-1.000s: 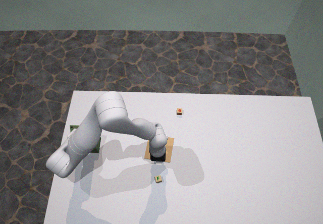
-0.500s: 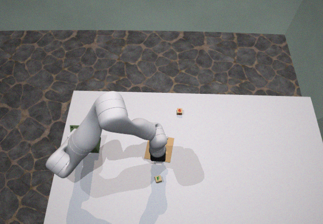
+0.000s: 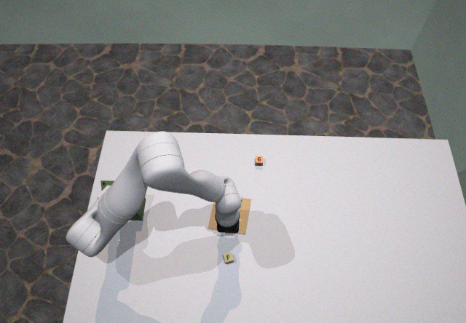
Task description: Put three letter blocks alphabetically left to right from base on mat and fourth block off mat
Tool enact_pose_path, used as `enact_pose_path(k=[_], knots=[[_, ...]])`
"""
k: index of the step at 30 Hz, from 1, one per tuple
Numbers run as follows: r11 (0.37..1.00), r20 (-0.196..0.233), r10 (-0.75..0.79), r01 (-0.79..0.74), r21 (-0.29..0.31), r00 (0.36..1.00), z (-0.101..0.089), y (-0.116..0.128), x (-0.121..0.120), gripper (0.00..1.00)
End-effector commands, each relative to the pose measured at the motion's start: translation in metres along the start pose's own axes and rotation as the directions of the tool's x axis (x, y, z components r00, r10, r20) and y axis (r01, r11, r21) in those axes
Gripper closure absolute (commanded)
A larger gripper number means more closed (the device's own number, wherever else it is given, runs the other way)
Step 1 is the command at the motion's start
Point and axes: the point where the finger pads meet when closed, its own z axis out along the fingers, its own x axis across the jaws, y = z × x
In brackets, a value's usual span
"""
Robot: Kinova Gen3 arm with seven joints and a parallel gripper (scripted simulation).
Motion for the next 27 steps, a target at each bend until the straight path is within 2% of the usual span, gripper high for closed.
enact_pose_path(k=[1, 16, 21, 27], knots=[[1.000, -0.001, 0.000, 0.000, 0.001, 1.000, -0.001, 0.000, 0.000, 0.13], [1.000, -0.001, 0.000, 0.000, 0.001, 1.000, -0.004, 0.000, 0.000, 0.13], [1.000, -0.001, 0.000, 0.000, 0.001, 1.000, -0.020, 0.000, 0.000, 0.13], [1.000, -0.001, 0.000, 0.000, 0.001, 1.000, -0.052, 0.000, 0.000, 0.13]])
